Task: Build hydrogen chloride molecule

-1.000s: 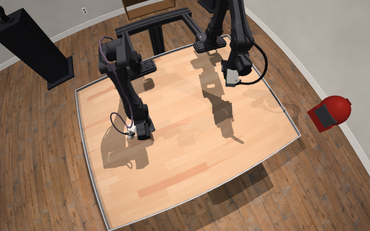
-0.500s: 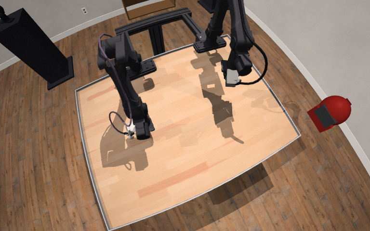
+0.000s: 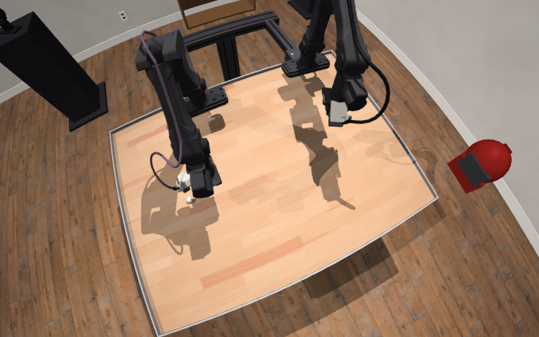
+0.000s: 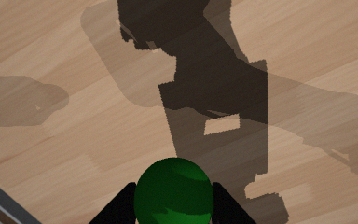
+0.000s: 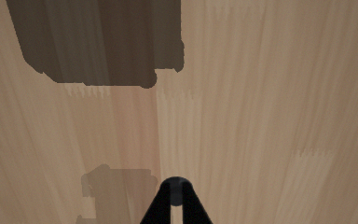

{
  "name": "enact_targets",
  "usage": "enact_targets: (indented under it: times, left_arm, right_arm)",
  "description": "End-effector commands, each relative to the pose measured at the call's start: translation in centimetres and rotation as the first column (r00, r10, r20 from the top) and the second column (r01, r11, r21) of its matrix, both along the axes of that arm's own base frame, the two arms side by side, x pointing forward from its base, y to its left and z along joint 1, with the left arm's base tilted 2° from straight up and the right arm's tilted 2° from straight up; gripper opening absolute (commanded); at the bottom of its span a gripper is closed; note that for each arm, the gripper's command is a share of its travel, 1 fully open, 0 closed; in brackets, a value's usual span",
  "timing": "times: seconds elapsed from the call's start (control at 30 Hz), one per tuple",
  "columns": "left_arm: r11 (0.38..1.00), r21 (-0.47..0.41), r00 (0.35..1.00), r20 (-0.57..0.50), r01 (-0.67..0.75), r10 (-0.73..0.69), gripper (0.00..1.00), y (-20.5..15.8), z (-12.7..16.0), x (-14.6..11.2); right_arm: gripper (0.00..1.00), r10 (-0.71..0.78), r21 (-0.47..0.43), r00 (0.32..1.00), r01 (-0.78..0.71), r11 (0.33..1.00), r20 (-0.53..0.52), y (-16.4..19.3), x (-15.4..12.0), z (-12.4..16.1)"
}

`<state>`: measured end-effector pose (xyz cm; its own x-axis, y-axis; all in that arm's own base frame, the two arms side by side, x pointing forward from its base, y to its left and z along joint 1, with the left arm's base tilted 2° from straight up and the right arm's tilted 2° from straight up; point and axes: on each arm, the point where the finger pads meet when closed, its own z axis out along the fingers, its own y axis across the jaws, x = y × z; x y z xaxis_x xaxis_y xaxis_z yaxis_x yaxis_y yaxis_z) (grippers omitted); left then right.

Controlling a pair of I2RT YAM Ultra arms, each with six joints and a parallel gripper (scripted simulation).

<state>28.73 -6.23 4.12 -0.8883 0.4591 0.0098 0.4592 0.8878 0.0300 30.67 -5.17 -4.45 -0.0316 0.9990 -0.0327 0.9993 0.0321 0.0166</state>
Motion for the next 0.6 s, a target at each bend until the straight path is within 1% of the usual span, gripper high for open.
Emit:
enact_targets:
  times: [0.0,0.07,0.17,0.2,0.27,0.37,0.43,0.53,0.57]
  left_arm:
    - [1.000,-0.031,0.994,0.107,-0.002,0.005,0.00,-0.7,2.5,2.1]
    - [1.000,-0.031,0.994,0.107,-0.002,0.005,0.00,-0.7,2.5,2.1]
    - [0.999,-0.035,0.995,0.100,0.002,0.002,0.00,-0.6,2.3,1.9]
    - [0.997,-0.063,0.993,0.115,0.035,-0.028,0.00,-1.0,2.6,1.9]
    - [0.991,-0.105,0.989,0.127,0.087,-0.074,0.00,-1.7,2.4,1.6]
    - [0.957,-0.193,0.964,0.202,0.215,-0.176,0.00,-3.4,3.0,1.3]
    - [0.921,-0.240,0.932,0.271,0.308,-0.241,0.00,-4.5,3.7,1.2]
    - [0.859,-0.275,0.869,0.382,0.431,-0.314,0.00,-5.8,5.1,1.0]
    - [0.859,-0.275,0.869,0.382,0.431,-0.314,0.00,-5.8,5.1,1.0]
  right_arm:
    - [0.00,-0.002,-0.009,1.000,0.001,1.000,-0.011,0.2,0.0,1.9]
    - [0.00,0.001,-0.010,1.000,-0.001,1.000,-0.004,0.0,0.1,1.7]
    - [0.00,0.009,-0.021,0.998,-0.008,1.000,0.065,0.0,1.9,2.5]
    - [0.00,0.007,-0.023,0.997,-0.005,1.000,0.079,-0.2,2.2,2.7]
    - [0.00,0.005,-0.022,0.997,-0.004,1.000,0.075,-0.2,2.2,2.5]
    - [0.00,0.005,-0.021,0.998,-0.004,1.000,0.064,-0.1,1.8,2.5]
    - [0.00,0.005,-0.020,0.998,-0.004,1.000,0.060,-0.1,1.7,2.6]
    - [0.00,0.005,-0.021,0.998,-0.004,1.000,0.062,-0.1,1.8,2.6]
    - [0.00,0.005,-0.021,0.998,-0.004,1.000,0.062,-0.1,1.8,2.6]
